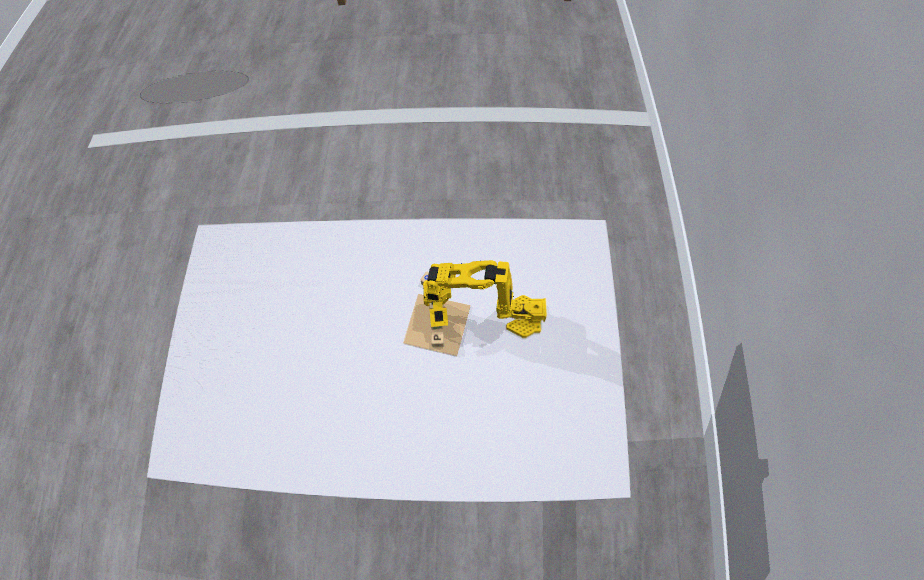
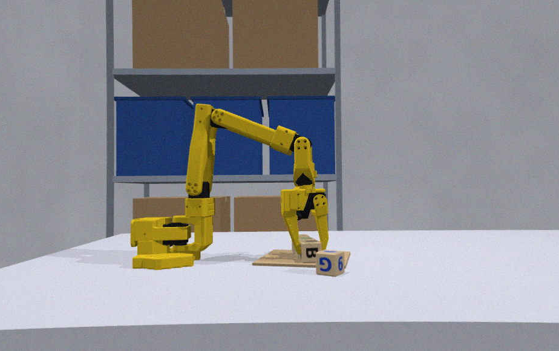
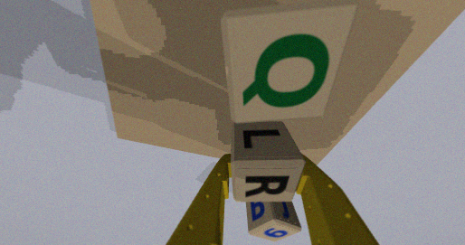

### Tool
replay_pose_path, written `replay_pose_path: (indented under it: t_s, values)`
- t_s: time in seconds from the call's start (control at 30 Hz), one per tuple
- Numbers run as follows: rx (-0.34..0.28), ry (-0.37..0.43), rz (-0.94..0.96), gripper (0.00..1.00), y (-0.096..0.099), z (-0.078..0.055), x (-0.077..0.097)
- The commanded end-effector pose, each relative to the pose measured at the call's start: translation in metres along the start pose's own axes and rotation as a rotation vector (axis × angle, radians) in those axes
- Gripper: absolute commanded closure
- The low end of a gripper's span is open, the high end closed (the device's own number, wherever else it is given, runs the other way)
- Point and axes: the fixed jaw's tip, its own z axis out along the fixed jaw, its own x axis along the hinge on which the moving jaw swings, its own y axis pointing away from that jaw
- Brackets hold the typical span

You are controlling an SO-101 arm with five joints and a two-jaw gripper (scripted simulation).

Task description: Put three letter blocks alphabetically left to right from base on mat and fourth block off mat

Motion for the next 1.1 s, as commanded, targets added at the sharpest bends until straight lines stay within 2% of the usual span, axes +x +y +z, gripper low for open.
replay_pose_path:
  t_s: [0.0,0.57,0.9,1.07]
  values:
    - [0.122,0.03,0.001,0.8,-0.0169,-0.018,0.0054]
    - [0.122,0.03,0.001,0.65,-0.0169,-0.018,0.0054]
    - [0.122,0.03,0.001,0.64,-0.0169,-0.0181,0.0054]
    - [0.122,0.03,0.001,0.64,-0.0173,-0.0231,0.0055]
